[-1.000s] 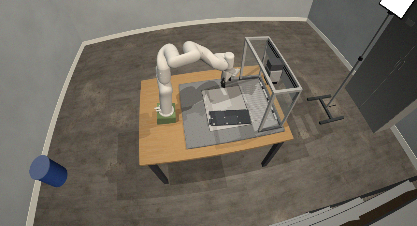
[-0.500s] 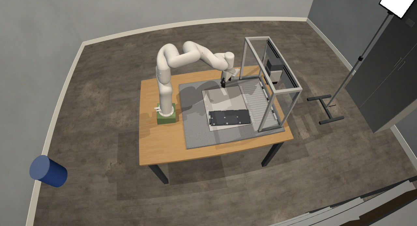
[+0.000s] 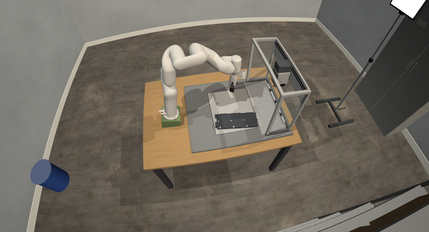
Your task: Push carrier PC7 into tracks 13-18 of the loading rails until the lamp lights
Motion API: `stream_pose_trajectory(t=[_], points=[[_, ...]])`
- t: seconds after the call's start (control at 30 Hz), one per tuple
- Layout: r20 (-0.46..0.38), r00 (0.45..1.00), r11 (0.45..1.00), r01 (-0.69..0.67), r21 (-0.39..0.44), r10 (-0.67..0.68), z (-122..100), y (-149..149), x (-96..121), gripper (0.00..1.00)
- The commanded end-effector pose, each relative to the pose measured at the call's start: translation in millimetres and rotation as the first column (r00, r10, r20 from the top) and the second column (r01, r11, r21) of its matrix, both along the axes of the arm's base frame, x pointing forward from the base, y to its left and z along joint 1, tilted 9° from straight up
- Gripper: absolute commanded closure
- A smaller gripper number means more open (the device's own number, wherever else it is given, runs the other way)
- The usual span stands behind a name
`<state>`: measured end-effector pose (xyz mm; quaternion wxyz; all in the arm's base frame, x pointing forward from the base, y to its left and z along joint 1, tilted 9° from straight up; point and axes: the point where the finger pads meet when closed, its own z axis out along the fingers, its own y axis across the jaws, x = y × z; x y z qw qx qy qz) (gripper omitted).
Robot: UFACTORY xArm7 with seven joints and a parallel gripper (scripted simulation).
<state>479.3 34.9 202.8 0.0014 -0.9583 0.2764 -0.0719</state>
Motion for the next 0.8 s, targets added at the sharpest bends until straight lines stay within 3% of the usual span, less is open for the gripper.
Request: stream_pose_trajectory(t=[0.0,0.1,0.23,0.6,0.67,0.77], points=[[-0.001,0.985,0.985,-0.173,-0.01,0.173,-3,-7,2,0.0],[-0.002,0.981,0.981,-0.194,-0.012,0.194,-3,-7,2,0.0],[-0.008,0.947,0.946,-0.322,-0.029,0.322,-8,-13,3,0.0],[-0.032,0.798,0.795,-0.602,-0.065,0.602,-19,-26,4,0.0],[-0.032,0.798,0.795,-0.602,-0.065,0.602,-19,-26,4,0.0],[-0.042,0.735,0.731,-0.678,-0.076,0.677,-24,-33,5,0.0]])
